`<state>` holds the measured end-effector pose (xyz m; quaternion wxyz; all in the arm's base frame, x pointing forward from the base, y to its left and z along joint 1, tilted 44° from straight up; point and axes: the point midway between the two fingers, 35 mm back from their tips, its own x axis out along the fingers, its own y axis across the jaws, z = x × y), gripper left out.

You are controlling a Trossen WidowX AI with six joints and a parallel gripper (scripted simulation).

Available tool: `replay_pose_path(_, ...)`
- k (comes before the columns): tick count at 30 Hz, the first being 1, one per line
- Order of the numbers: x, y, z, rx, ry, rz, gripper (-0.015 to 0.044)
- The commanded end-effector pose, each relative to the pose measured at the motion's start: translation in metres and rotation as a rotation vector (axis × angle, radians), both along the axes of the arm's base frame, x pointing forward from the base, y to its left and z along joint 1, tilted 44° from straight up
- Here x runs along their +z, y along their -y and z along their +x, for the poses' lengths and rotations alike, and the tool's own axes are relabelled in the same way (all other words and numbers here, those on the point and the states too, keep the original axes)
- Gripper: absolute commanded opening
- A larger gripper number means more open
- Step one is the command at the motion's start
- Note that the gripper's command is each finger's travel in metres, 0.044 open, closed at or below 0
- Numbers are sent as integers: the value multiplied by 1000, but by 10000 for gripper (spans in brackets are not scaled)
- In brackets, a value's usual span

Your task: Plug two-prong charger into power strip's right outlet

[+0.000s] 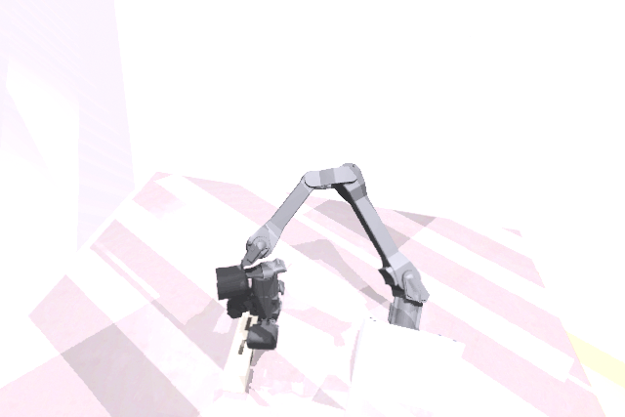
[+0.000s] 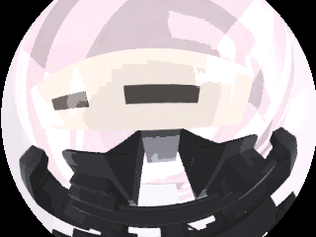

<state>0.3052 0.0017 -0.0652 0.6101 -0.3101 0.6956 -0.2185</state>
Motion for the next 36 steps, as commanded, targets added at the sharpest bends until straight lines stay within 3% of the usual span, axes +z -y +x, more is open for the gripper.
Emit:
replay_pose_path(1, 1, -2, 11, 3, 45, 6, 0)
replay_pose_path(36, 3, -2, 8, 3, 45, 6, 0)
